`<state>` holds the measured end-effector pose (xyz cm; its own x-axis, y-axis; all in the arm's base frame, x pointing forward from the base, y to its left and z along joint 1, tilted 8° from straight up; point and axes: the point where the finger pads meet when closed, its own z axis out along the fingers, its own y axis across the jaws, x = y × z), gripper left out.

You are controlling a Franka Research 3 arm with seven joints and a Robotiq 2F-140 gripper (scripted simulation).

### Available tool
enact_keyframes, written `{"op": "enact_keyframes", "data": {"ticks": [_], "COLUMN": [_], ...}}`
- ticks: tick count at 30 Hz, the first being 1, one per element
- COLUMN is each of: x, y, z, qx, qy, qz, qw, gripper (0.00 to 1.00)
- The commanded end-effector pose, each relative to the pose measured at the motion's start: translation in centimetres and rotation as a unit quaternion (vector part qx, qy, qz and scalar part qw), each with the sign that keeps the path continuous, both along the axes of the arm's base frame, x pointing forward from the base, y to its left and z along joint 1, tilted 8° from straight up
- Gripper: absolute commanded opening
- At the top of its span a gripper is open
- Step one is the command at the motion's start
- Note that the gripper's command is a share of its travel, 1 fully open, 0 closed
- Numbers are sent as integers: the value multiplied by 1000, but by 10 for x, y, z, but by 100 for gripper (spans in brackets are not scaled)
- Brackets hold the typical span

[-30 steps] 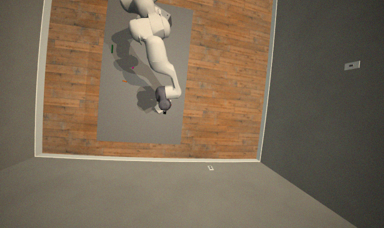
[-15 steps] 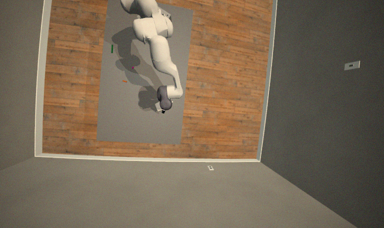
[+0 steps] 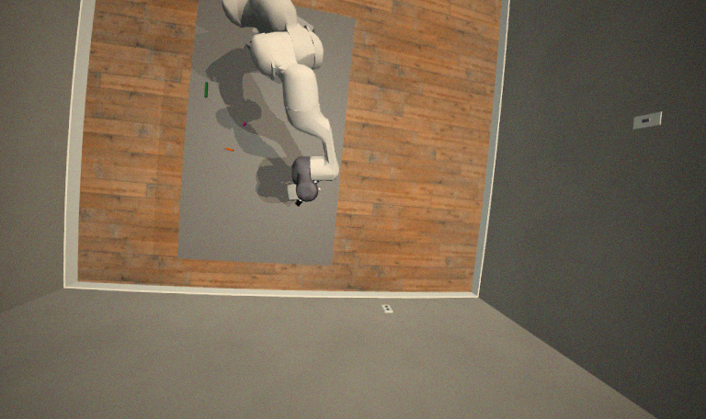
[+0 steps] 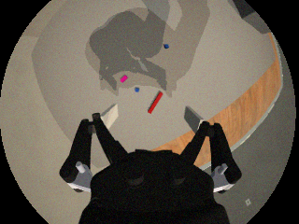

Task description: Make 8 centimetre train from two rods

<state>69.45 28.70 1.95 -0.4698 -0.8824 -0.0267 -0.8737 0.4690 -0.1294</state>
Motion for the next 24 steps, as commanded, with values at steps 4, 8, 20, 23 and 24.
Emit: {"op": "enact_keyframes", "data": {"ticks": [4,8,20,23,24], "x": [-4,-5,-7,-7,-7], "y": [4,6,12,12,12], "z": [-4,-4,-4,-4,-4], "qx": [11,15,28,28,28], "qy": [-1,-4,-10,-10,-10], "qz": [-108,-141,-235,-239,-239], "qw": [994,990,971,971,971], "gripper": [100,100,100,23,23]}}
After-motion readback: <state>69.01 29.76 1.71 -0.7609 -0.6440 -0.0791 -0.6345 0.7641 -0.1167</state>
